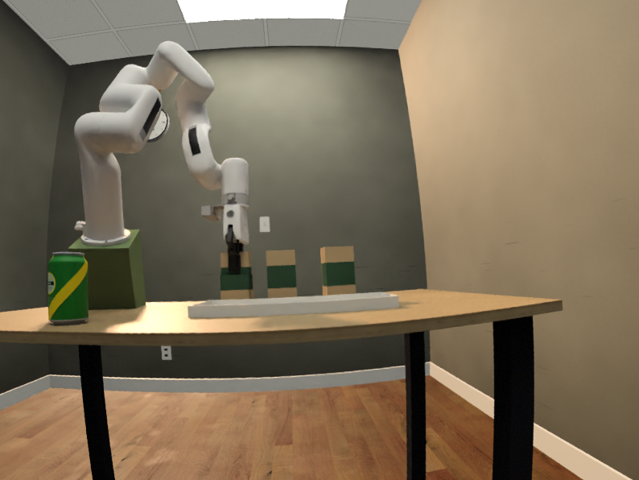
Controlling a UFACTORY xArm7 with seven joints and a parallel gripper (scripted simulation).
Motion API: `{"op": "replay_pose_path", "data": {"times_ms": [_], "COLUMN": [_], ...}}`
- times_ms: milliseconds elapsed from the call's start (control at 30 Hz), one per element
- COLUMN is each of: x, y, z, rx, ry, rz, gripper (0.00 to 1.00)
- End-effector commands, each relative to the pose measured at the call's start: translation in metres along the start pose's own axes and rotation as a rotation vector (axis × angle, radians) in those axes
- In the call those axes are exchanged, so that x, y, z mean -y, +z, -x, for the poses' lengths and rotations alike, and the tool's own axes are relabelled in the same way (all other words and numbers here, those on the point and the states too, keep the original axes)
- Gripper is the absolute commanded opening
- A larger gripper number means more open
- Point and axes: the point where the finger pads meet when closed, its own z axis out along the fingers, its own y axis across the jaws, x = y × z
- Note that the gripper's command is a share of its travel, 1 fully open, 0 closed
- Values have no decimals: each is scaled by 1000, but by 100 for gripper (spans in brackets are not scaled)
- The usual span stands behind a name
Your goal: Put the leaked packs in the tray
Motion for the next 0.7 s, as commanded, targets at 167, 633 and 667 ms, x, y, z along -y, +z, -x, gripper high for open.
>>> {"op": "replay_pose_path", "data": {"times_ms": [167, 633, 667], "x": [-1, -1, -1], "y": [0, -6, -8], "z": [0, 0, 0], "rx": [1, 1, 1], "ry": [0, 0, 0], "rz": [1, 1, 1], "gripper": [25, 25, 25]}}
